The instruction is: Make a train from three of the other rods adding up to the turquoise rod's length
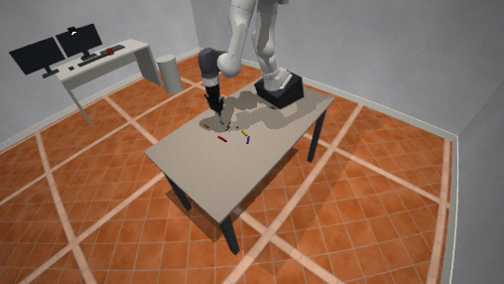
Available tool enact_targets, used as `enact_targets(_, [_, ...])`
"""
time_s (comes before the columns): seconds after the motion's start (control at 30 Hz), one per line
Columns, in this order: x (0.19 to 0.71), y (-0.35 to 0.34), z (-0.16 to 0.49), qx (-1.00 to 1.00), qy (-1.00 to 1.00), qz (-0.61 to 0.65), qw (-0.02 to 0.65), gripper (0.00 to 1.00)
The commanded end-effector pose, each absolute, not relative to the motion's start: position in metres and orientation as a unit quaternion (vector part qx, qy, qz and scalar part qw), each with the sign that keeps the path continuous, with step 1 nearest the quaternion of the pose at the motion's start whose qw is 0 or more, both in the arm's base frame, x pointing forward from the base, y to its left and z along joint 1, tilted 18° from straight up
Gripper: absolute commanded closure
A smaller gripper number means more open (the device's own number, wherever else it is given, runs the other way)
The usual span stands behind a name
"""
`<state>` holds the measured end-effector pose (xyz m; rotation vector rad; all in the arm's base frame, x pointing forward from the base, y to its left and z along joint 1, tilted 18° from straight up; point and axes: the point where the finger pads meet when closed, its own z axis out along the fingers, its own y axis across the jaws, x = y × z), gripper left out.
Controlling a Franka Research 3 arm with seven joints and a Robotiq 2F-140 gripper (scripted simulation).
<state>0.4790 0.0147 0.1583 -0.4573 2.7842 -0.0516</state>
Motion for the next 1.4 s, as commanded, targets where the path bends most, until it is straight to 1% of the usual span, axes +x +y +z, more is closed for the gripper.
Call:
enact_targets(0.0, [0.472, 0.019, 0.156, -0.077, 0.984, -0.009, 0.158, 0.97])
enact_targets(0.67, [0.437, 0.036, 0.142, 0.087, 0.984, 0.012, 0.156, 0.97])
enact_targets(1.37, [0.403, 0.039, 0.126, 0.246, 0.956, 0.024, 0.155, 0.97])
